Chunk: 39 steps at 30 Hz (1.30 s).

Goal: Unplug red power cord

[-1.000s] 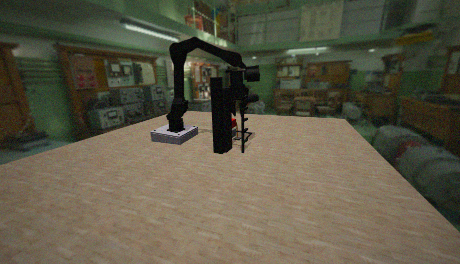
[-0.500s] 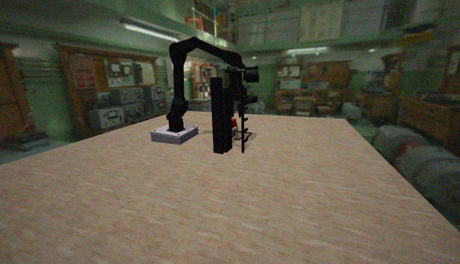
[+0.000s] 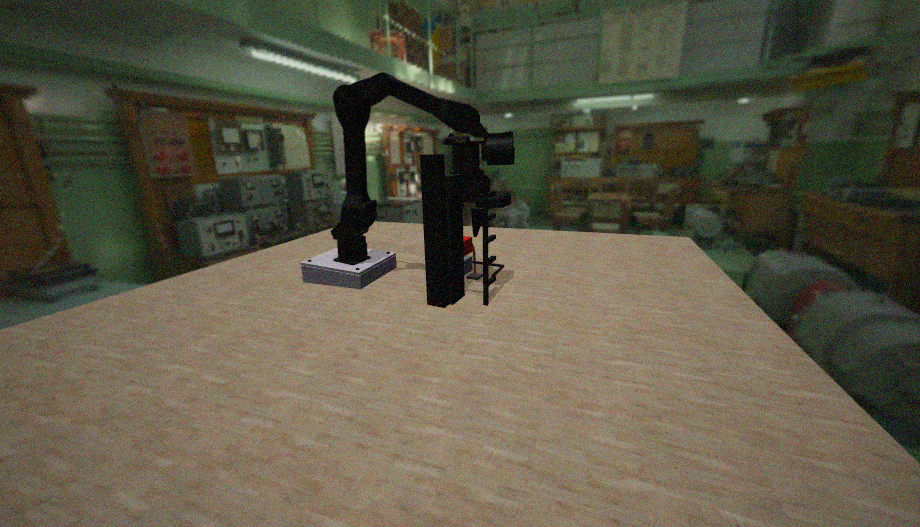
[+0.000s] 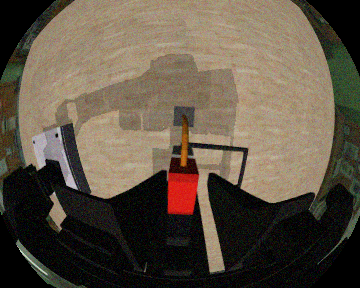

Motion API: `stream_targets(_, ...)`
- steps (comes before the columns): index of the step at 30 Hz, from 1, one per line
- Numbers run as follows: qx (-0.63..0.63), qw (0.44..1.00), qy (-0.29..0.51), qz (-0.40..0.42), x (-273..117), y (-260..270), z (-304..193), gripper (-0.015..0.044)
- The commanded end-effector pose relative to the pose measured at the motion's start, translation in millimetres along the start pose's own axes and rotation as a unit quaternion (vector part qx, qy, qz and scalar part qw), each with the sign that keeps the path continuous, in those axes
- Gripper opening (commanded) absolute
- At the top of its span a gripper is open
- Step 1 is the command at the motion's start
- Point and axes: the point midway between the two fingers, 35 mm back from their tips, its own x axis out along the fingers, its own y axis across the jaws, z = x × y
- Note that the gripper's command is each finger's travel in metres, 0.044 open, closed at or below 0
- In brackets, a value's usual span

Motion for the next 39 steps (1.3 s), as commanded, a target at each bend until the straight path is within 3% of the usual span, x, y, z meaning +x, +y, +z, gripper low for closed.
stream_targets(1, -0.001, 1.000, 0.001, 0.004, 1.7, 2.6, -8.4, 0.0160)
stream_targets(23, -0.001, 1.000, 0.002, 0.004, 13.7, 2.9, -10.8, 0.0160)
stream_targets(27, 0.001, 1.000, 0.002, 0.002, 11.3, 1.7, -10.7, 0.0055)
stream_targets(39, 0.001, 1.000, 0.002, 0.002, 11.3, 1.4, -8.2, 0.0000)
